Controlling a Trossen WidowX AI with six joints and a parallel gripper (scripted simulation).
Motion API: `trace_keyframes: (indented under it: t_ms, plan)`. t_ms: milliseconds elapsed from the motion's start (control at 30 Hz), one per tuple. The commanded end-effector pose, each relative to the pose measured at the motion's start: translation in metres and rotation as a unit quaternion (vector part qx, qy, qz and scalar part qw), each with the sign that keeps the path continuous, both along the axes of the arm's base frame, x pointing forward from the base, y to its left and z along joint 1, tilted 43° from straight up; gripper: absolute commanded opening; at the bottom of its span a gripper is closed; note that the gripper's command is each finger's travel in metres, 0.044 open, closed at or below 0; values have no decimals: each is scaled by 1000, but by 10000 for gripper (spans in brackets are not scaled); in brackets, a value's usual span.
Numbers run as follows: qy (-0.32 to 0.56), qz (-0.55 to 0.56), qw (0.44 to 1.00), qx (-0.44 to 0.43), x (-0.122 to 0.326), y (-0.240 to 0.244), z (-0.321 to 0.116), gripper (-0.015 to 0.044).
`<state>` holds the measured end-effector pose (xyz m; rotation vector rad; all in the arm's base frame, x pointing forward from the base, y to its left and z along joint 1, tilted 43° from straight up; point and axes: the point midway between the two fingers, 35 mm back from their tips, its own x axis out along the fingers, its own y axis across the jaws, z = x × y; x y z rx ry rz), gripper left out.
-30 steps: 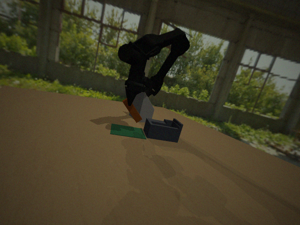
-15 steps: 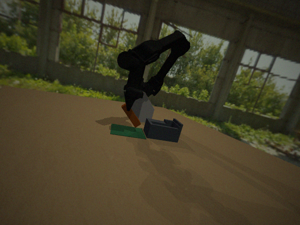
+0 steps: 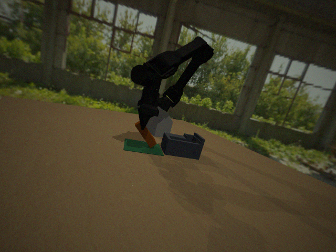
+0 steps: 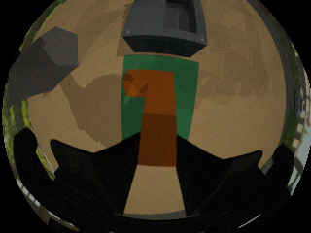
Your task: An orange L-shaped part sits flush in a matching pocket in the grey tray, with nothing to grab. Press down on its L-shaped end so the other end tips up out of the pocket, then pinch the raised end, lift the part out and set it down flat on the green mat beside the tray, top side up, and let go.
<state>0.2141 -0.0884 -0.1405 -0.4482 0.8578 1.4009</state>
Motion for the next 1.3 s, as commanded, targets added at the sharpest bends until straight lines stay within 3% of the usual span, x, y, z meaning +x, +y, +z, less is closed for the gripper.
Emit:
trace_keyframes:
  t_ms: [0,400,733,900,1000,1267]
  plan:
    - [2,-3,1000,3,-1,3,-1,0]
    - [1,0,1000,1,-1,2,-1,0]
    - [1,0,1000,1,-1,0,1,263]
    - [2,-2,1000,0,5,-38,40,394]
    - [2,-3,1000,1,4,-57,64,400]
    - [-3,-10,1000,-4,6,-55,59,400]
